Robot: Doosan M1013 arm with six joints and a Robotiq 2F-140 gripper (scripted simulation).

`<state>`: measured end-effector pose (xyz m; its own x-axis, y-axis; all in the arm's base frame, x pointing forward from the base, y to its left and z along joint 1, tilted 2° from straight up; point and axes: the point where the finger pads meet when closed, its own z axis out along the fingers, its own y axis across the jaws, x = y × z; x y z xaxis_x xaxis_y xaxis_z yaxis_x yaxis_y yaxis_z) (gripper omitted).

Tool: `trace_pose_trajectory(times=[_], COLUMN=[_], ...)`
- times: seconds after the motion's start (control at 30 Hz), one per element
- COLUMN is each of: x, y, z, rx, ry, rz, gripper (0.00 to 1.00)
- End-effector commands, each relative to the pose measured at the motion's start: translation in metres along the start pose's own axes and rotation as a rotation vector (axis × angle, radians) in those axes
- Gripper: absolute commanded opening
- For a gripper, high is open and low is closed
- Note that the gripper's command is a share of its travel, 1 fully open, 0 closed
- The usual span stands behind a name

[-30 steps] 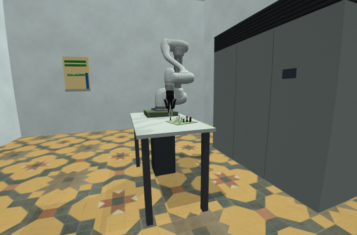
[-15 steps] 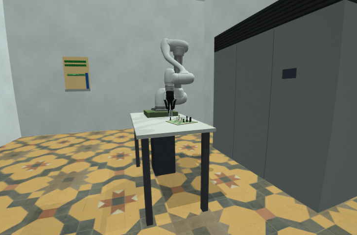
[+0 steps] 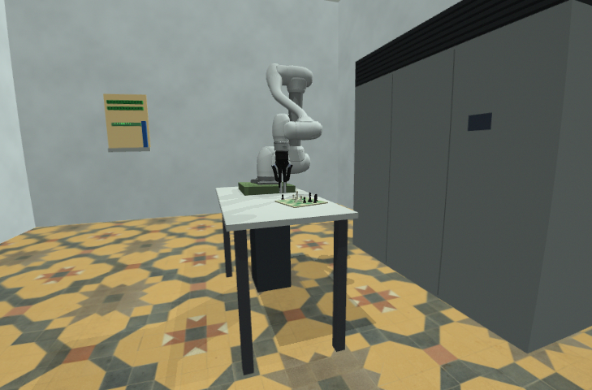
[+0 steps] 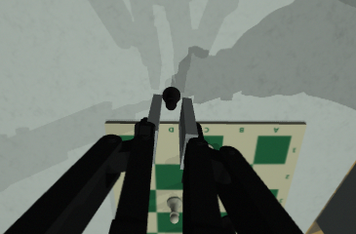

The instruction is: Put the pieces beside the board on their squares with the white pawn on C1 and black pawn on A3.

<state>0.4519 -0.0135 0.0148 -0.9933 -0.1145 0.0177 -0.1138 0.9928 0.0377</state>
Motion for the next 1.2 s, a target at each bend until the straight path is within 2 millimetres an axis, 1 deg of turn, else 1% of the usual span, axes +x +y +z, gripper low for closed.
trace_pose_trajectory(times=[0.0,0.73,0.9,1.1,1.17], x=[0.000,0.000,0.000,0.000,0.000], y=[0.000,0.000,0.000,0.000,0.000], z=[0.000,0.001,0.006,0.017,0.017], rx=[0.000,0.000,0.000,0.000,0.000], ry=[0.000,0.000,0.000,0.000,0.000], rz=[0.000,0.000,0.000,0.000,0.000], gripper=[0.20,0.20,0.20,0.20,0.20])
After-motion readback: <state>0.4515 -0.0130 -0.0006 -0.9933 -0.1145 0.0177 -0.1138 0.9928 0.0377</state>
